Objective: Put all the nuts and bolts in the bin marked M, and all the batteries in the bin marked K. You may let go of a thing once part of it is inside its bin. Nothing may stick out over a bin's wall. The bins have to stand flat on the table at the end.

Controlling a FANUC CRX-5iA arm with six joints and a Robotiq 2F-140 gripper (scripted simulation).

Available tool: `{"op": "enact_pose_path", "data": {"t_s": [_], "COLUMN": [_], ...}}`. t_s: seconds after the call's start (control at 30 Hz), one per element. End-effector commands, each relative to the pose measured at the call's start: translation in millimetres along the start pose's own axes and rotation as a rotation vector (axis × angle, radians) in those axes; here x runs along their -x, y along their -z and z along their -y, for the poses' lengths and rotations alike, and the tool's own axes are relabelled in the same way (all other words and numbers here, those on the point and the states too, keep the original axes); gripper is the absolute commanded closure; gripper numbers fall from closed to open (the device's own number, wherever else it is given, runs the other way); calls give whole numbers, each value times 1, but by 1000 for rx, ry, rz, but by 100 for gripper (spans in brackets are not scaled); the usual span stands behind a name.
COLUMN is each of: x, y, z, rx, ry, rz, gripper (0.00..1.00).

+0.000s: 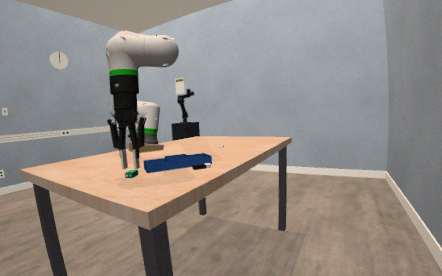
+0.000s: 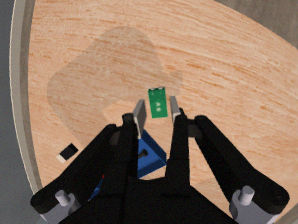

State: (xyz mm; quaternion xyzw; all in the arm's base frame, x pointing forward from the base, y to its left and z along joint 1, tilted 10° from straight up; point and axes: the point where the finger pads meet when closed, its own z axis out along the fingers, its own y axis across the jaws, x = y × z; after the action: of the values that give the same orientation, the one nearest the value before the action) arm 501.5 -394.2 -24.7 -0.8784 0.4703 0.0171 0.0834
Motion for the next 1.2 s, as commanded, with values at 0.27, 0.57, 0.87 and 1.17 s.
{"op": "enact_pose_path", "data": {"t_s": [0.27,0.57,0.87,1.17], "x": [0,0,0,0], "y": [-20,-25,-25,-25], "z": [0,0,0,0], "rx": [0,0,0,0], "ry": [0,0,0,0], "rz": [-1,-1,-1,-1], "gripper": [67,67,78,78]}}
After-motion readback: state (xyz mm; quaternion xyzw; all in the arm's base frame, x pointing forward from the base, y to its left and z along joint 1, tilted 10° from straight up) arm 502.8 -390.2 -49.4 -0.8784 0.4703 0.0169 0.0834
